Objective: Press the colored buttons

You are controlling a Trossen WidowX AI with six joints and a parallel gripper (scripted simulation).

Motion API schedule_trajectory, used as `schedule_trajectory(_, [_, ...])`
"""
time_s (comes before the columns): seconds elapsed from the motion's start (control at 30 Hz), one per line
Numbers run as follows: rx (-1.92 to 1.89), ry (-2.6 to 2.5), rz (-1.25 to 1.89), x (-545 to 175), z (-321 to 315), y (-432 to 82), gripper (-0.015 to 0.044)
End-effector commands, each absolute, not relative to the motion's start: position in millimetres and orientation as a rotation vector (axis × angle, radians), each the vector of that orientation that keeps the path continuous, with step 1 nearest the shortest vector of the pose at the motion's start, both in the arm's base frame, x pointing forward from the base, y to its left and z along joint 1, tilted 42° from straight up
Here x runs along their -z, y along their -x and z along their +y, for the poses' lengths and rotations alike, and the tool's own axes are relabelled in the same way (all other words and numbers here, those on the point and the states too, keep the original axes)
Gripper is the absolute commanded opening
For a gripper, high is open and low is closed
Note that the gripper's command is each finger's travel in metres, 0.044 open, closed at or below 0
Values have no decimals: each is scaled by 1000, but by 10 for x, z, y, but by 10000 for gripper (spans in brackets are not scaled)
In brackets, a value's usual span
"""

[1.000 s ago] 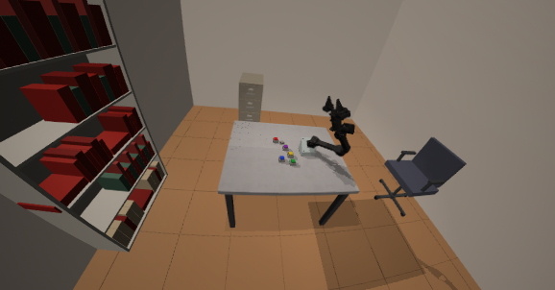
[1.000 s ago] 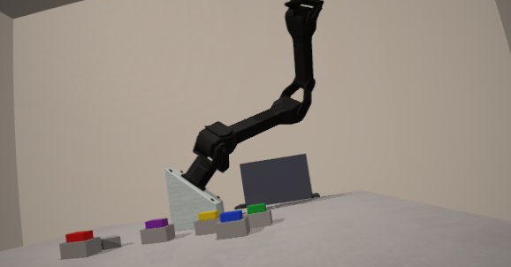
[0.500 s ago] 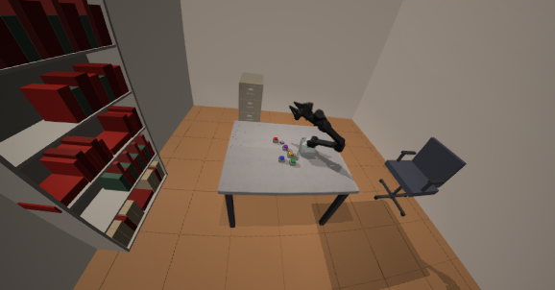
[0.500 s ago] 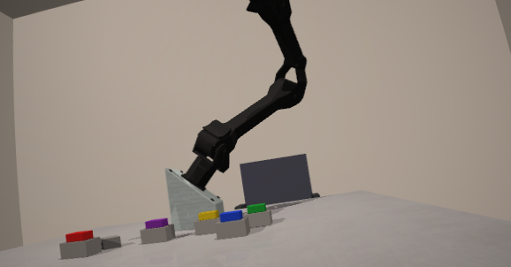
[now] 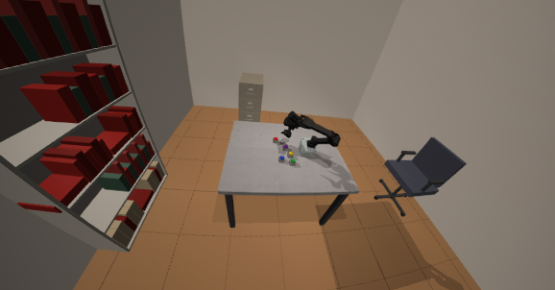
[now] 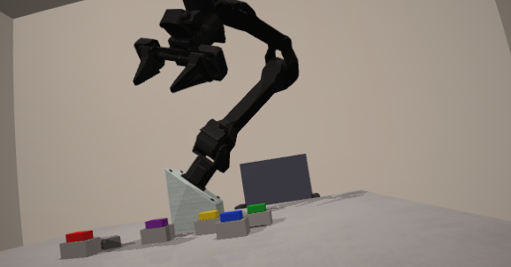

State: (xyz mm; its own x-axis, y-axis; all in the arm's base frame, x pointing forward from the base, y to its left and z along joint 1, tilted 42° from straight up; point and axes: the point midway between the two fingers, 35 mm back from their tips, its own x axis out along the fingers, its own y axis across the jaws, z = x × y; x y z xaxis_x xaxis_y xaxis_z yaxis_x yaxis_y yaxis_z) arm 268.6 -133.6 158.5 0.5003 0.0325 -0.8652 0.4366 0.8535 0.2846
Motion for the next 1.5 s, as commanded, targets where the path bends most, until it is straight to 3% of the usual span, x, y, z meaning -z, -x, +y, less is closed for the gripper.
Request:
schedule_trajectory(0.0, [-51, -554, 1288, -1077, -804, -2367, 400])
schedule_trajectory(0.17, [-445, -687, 1474, -845, -177, -1918, 400])
schedule_trajectory(0.5, [-455, -692, 1477, -844, -161, -1906, 400])
schedule_trajectory(0.97, [-458, -694, 1476, -390, 256, -1947, 33])
schedule_trajectory(1.47, [-457, -693, 1476, -360, 281, -1952, 20])
